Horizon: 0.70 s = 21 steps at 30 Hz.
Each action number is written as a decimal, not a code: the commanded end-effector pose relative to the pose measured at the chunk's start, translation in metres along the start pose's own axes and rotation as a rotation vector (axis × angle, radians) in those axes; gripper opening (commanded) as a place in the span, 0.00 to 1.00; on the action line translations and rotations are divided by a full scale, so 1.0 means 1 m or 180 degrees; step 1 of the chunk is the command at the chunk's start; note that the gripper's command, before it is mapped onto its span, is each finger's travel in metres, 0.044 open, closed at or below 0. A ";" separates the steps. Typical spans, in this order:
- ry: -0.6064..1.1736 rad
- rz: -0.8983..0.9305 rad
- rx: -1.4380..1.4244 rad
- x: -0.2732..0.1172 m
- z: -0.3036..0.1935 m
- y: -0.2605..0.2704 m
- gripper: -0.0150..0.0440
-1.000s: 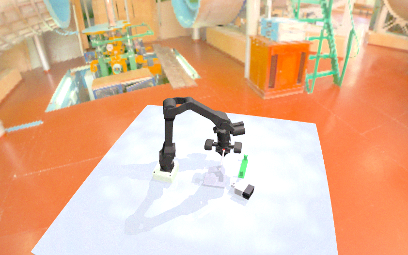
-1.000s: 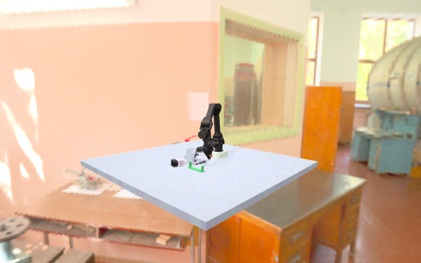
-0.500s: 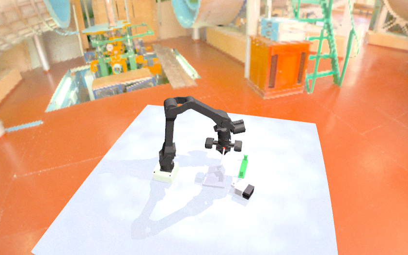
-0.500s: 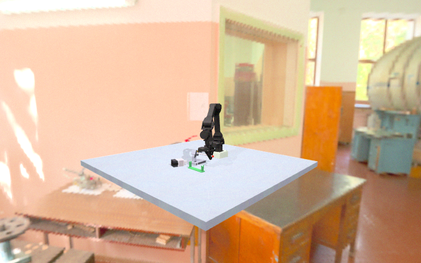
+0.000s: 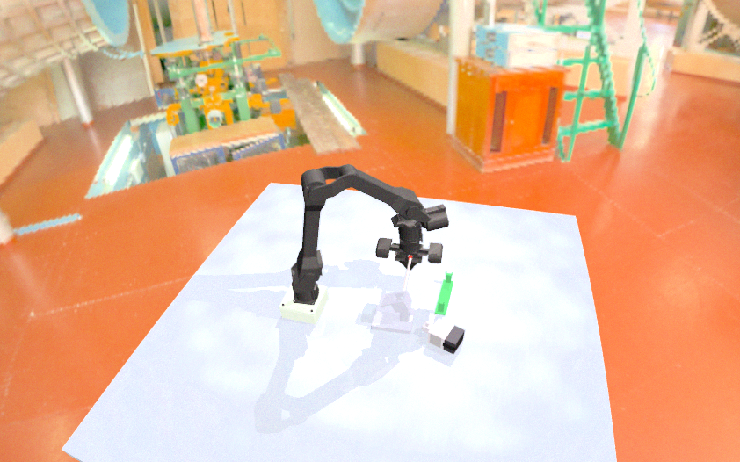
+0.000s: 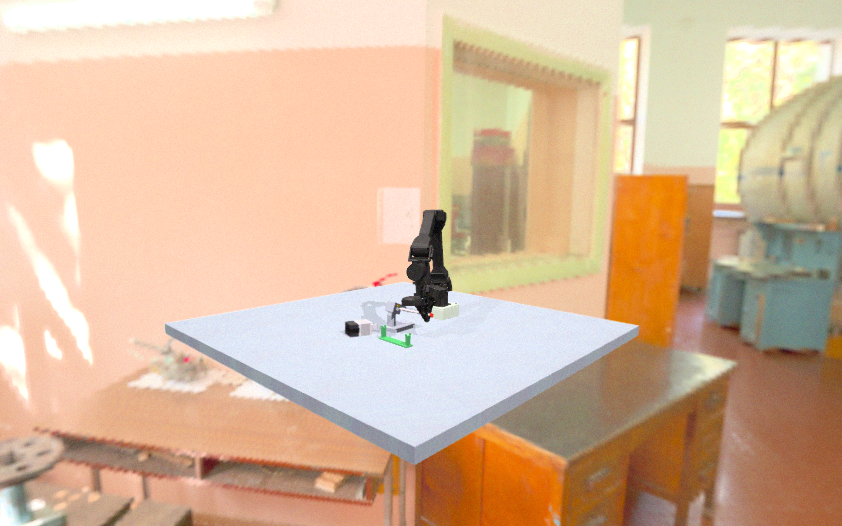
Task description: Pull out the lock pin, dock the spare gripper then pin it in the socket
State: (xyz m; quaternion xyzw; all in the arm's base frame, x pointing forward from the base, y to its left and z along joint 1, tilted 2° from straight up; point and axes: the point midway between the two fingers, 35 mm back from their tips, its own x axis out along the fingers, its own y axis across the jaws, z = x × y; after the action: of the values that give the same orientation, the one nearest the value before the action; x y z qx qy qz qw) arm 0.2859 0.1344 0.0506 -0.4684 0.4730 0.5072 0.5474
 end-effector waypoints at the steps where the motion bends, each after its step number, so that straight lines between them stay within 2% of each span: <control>1: 0.0017 -0.0005 0.0005 -0.001 0.003 0.000 0.25; 21: 0.0021 0.0017 0.0007 -0.005 0.017 0.000 0.25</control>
State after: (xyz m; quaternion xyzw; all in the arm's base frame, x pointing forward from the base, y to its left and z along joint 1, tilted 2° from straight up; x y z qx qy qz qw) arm 0.2862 0.1503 0.0547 -0.4675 0.4756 0.5087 0.5445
